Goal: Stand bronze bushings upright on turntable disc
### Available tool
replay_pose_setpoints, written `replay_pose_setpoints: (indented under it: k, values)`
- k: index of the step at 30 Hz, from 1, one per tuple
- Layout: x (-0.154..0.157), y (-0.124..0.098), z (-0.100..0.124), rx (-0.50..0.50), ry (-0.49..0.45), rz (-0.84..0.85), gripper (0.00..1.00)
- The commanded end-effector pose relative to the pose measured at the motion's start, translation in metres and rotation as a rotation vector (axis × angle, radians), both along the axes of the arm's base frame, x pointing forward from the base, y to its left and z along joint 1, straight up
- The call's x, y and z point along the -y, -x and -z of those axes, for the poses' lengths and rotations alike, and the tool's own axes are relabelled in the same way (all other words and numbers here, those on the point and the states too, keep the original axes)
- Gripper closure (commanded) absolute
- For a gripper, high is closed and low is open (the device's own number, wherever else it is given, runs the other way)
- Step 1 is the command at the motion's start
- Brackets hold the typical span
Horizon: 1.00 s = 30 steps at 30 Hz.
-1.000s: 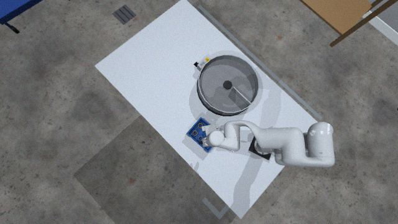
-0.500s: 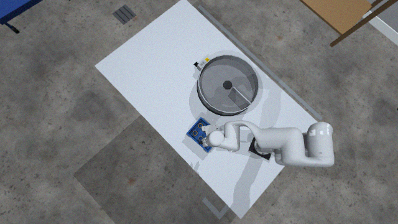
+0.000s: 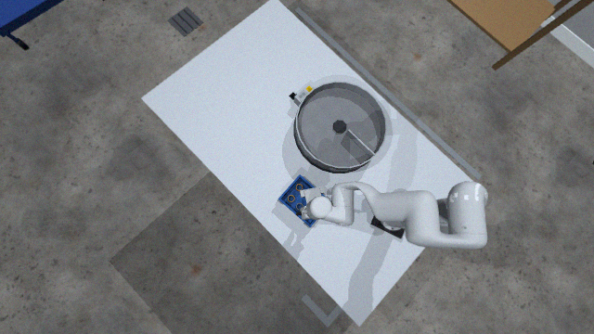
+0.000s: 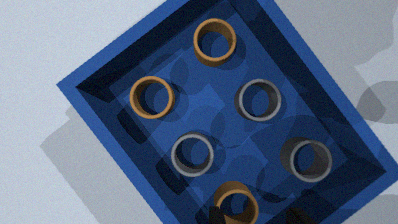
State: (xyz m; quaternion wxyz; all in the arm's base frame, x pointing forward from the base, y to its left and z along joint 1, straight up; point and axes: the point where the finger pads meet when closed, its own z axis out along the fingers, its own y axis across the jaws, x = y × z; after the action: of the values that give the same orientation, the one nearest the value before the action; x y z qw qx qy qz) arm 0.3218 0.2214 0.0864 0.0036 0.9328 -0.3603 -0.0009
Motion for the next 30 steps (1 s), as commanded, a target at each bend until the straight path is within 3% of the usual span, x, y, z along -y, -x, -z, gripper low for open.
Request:
replay_pose_setpoints:
  k: [1, 30]
  values:
    - [-0.001, -0.002, 0.013, 0.005, -0.003, 0.0, 0.59]
    - [-0.001, -0.002, 0.029, 0.005, -0.003, 0.0, 0.59]
